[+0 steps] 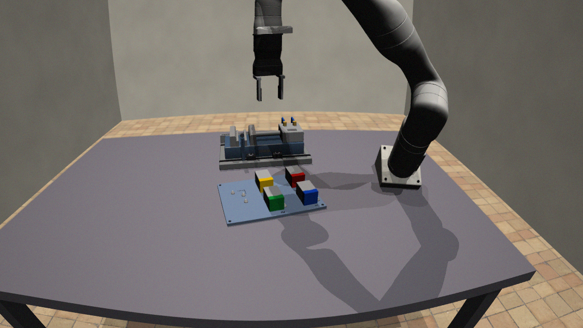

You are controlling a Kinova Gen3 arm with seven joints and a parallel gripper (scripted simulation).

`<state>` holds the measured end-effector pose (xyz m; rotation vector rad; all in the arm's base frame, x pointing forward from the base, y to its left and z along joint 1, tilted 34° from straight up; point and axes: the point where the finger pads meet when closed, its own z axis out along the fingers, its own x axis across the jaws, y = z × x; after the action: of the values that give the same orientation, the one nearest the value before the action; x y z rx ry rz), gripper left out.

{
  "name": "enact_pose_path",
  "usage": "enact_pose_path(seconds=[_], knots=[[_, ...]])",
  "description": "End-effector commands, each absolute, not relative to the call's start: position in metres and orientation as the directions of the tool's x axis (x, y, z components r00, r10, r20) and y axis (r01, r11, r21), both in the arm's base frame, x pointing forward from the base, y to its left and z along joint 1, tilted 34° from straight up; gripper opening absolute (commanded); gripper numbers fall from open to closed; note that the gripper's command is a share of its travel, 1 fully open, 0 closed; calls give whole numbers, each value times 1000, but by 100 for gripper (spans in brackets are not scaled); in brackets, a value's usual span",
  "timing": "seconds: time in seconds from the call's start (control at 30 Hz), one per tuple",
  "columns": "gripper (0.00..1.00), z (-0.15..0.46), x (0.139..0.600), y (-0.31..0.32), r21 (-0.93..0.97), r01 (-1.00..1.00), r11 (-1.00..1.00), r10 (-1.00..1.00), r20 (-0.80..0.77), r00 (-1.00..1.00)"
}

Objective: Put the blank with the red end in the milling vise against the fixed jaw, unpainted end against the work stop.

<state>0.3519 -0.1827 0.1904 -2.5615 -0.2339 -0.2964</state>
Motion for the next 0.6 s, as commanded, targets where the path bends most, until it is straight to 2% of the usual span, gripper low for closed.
enact_pose_path(seconds=[0.0, 0.57], knots=[[100, 191, 352, -183, -499, 225, -837, 105, 258, 960], [100, 208, 344, -176, -499, 225, -837, 104, 258, 961]])
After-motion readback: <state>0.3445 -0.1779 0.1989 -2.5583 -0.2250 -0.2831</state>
